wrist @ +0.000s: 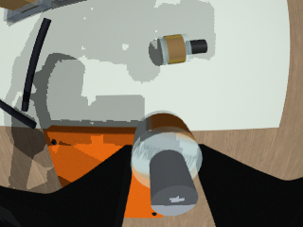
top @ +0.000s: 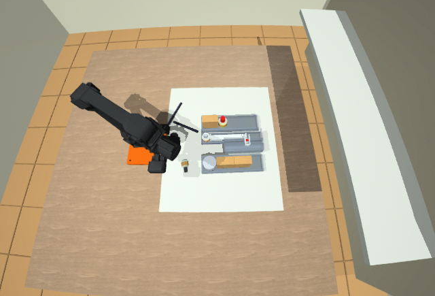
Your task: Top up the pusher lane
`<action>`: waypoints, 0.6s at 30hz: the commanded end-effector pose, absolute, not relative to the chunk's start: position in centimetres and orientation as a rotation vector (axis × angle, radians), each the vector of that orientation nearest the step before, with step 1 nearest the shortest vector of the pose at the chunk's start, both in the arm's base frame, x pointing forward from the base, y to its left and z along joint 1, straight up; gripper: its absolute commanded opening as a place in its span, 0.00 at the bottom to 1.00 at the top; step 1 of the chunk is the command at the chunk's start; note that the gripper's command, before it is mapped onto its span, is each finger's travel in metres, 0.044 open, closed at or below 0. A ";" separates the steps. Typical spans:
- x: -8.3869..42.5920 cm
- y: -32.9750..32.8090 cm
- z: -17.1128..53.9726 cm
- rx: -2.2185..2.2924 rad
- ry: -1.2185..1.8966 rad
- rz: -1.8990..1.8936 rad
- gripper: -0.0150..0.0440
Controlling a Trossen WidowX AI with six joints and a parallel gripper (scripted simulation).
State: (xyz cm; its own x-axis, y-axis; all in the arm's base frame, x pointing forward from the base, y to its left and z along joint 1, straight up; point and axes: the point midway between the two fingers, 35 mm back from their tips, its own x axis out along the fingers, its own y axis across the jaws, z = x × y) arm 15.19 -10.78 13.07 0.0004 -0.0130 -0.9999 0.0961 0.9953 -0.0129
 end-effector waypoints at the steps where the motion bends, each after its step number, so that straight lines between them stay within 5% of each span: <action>1: 15.1 -10.7 14.1 0.058 1.556 -0.085 0.25; 18: 21.8 -7.9 12.2 0.051 1.551 -0.072 0.25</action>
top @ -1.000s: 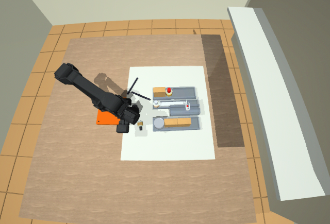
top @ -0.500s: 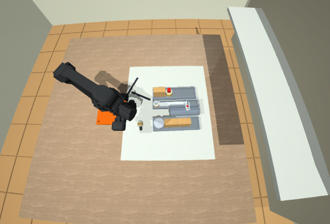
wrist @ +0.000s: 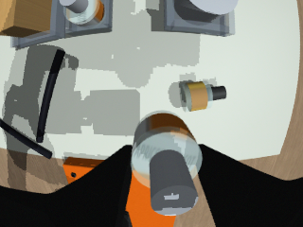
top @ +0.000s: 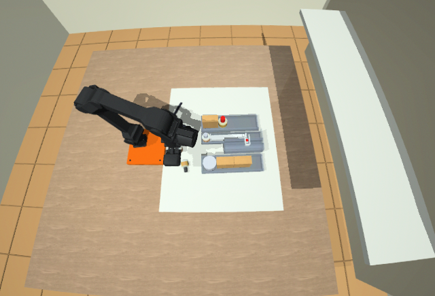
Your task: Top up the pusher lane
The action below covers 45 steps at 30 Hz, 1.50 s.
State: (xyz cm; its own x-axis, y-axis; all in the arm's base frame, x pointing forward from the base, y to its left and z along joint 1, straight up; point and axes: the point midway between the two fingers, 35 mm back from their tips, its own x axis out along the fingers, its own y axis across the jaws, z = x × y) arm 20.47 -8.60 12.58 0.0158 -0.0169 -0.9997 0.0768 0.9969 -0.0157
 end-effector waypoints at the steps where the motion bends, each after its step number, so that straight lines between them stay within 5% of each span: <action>1: 22.2 -7.7 12.1 0.051 1.550 -0.071 0.25; 17: 28.0 -1.7 9.2 0.045 1.546 -0.056 0.25; 45: 28.7 -1.4 6.6 0.045 1.546 -0.055 0.25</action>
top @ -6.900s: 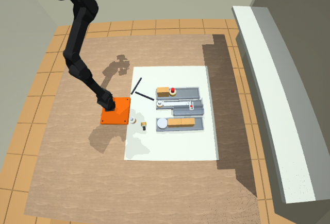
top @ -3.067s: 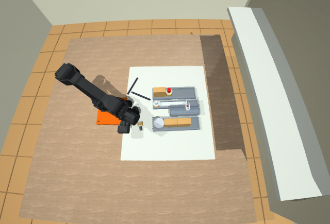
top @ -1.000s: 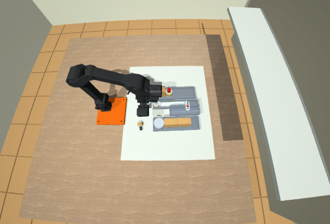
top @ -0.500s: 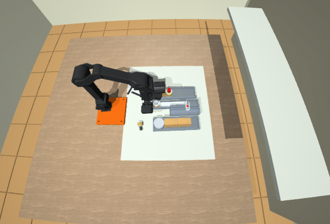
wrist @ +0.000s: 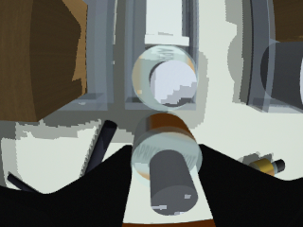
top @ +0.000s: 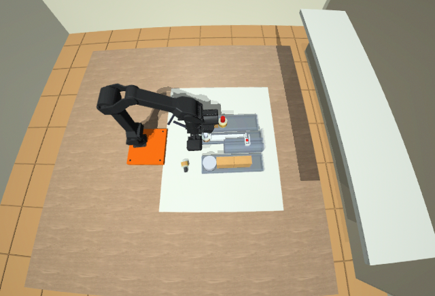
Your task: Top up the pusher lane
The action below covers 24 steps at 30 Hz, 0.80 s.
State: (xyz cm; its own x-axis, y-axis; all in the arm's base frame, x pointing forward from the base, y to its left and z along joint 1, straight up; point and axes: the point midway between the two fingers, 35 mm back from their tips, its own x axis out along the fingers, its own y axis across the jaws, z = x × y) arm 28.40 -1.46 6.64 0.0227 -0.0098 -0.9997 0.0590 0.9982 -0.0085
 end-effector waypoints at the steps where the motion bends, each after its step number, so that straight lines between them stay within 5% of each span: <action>1: 28.7 -1.4 6.6 0.045 1.546 -0.055 0.25; 24: 29.9 -1.5 6.6 0.045 1.545 -0.055 0.25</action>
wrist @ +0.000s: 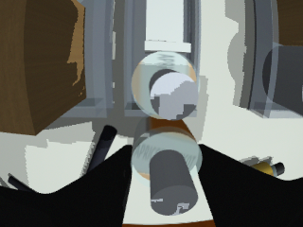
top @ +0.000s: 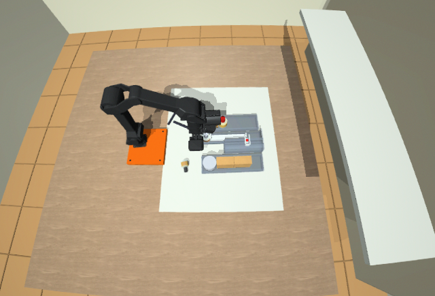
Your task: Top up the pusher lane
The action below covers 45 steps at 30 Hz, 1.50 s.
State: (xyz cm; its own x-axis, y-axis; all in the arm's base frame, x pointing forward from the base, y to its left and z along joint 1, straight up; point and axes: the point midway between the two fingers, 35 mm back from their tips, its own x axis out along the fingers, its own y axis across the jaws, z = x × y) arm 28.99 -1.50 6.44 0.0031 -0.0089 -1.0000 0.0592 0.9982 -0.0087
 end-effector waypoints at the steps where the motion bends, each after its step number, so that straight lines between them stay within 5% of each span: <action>1: 29.9 -1.5 6.6 0.045 1.544 -0.055 0.25; 45: 32.0 -1.7 6.7 0.045 1.543 -0.055 0.25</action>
